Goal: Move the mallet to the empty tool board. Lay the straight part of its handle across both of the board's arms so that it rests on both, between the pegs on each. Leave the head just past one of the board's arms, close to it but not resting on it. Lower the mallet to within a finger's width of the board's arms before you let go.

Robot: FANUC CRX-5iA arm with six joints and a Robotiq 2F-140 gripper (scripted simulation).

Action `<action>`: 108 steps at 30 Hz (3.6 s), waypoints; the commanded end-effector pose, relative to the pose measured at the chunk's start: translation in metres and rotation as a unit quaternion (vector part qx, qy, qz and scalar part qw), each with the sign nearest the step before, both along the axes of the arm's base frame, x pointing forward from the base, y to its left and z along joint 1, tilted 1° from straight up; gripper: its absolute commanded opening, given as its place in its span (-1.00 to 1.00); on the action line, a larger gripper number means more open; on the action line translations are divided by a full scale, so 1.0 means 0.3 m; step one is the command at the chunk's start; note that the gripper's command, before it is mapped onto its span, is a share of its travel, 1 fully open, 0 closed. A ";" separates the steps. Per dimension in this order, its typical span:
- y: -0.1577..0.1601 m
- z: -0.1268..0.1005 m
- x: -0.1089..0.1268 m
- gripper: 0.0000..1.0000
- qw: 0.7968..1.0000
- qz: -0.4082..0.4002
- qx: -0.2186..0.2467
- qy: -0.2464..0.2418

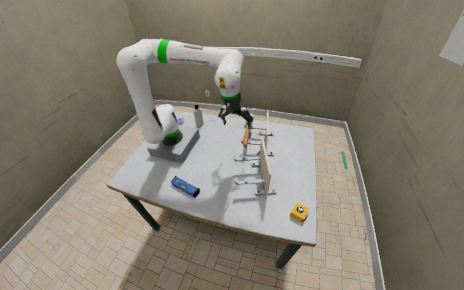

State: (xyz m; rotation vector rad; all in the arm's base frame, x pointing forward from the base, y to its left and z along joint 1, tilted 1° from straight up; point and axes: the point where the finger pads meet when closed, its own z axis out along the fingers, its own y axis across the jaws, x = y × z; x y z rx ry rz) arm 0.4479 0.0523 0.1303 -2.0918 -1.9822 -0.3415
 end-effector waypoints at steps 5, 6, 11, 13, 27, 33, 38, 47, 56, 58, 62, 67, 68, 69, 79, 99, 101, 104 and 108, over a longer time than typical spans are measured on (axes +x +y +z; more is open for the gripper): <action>0.206 -0.043 0.065 1.00 0.996 0.023 -0.084 0.000; 0.206 -0.043 0.065 1.00 0.996 0.023 -0.084 0.000; 0.354 -0.068 0.106 1.00 0.990 0.043 -0.134 -0.002; 0.403 -0.077 0.121 1.00 0.987 0.050 -0.151 -0.002; 0.473 -0.158 0.138 1.00 0.983 0.059 -0.174 -0.005; 0.466 -0.400 0.133 1.00 0.983 0.059 -0.174 -0.005; 0.465 -0.416 0.132 1.00 0.983 0.059 -0.174 -0.005; 0.465 -0.416 0.132 -0.80 0.983 0.059 -0.174 -0.005; 0.465 -0.416 0.132 -0.80 0.983 0.059 -0.174 -0.005; 0.465 -0.416 0.132 -0.80 0.983 0.059 -0.174 -0.005; 0.465 -0.416 0.132 -0.80 0.983 0.059 -0.174 -0.005; 0.465 -0.416 0.132 -0.80 0.983 0.059 -0.174 -0.005; 0.465 -0.416 0.132 -0.80 0.983 0.059 -0.174 -0.005; 0.465 -0.416 0.132 -0.80 0.983 0.059 -0.174 -0.005; 0.465 -0.416 0.132 -0.80 0.983 0.059 -0.174 -0.005; 0.297 -0.078 0.193 -0.80 0.983 0.059 -0.174 -0.005; 0.230 -0.074 0.208 -0.80 0.983 0.059 -0.174 -0.005; 0.128 -0.068 0.226 -0.80 0.983 0.059 -0.174 -0.005; 0.059 -0.064 0.235 -0.80 0.983 0.059 -0.174 -0.005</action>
